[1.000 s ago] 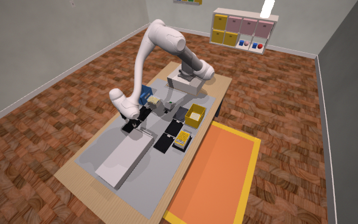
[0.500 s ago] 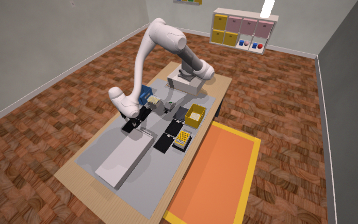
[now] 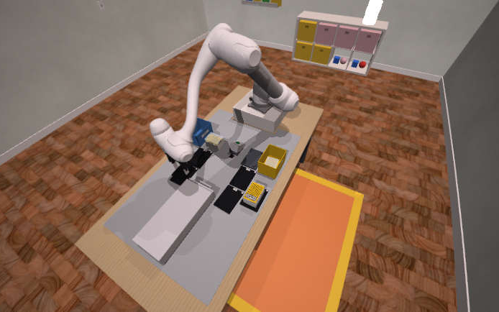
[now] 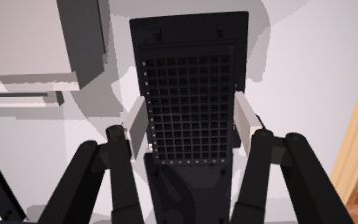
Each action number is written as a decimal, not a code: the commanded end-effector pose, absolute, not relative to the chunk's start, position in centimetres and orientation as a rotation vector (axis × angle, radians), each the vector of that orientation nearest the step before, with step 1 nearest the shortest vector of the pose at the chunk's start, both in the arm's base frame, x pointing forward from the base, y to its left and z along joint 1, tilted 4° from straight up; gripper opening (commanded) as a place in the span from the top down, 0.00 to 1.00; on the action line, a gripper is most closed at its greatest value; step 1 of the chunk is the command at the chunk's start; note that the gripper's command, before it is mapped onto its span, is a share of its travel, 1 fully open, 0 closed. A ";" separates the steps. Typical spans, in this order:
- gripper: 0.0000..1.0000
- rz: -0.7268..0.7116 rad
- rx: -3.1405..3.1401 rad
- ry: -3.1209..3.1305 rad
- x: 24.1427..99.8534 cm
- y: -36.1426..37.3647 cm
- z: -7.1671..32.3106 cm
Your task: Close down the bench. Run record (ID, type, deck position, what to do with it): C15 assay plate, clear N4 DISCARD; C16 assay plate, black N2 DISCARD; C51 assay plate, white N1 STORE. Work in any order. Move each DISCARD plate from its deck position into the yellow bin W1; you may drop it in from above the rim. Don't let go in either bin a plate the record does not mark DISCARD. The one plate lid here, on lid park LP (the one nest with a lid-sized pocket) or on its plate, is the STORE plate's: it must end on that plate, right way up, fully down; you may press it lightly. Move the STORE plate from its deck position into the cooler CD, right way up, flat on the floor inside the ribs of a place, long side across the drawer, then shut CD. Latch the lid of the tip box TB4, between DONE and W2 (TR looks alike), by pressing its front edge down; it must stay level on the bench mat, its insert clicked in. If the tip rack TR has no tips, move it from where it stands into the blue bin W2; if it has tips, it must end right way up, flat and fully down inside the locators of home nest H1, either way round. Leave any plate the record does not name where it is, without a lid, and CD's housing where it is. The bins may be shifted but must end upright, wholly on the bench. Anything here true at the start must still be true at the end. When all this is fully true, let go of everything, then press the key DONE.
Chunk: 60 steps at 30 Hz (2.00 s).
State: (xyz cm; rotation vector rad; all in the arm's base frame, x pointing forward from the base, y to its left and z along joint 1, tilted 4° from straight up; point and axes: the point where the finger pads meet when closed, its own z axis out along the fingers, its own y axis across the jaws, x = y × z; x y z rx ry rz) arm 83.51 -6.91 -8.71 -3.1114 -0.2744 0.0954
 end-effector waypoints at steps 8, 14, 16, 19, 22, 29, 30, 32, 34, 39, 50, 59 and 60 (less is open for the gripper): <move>1.00 0.091 -3.111 -0.271 83.7 -7.1 -7.1; 1.00 0.091 -3.111 -0.271 83.8 -7.1 -6.3; 1.00 0.091 -3.111 -0.271 83.8 -7.1 -6.1; 1.00 0.091 -3.111 -0.271 83.8 -7.1 -5.9; 1.00 0.091 -3.111 -0.271 83.8 -7.1 -5.5; 1.00 0.091 -3.111 -0.271 83.9 -7.1 -4.6; 1.00 0.091 -3.111 -0.271 83.9 -7.1 -4.5; 1.00 0.091 -3.111 -0.271 83.9 -7.2 -4.2; 1.00 0.091 -3.111 -0.271 83.9 -7.2 -4.1; 1.00 0.091 -3.111 -0.271 84.0 -7.2 -3.5; 1.00 0.091 -3.111 -0.271 84.1 -7.2 -2.1; 1.00 0.091 -3.111 -0.271 84.1 -7.2 -1.2; 1.00 0.091 -3.111 -0.271 84.1 -7.2 -1.0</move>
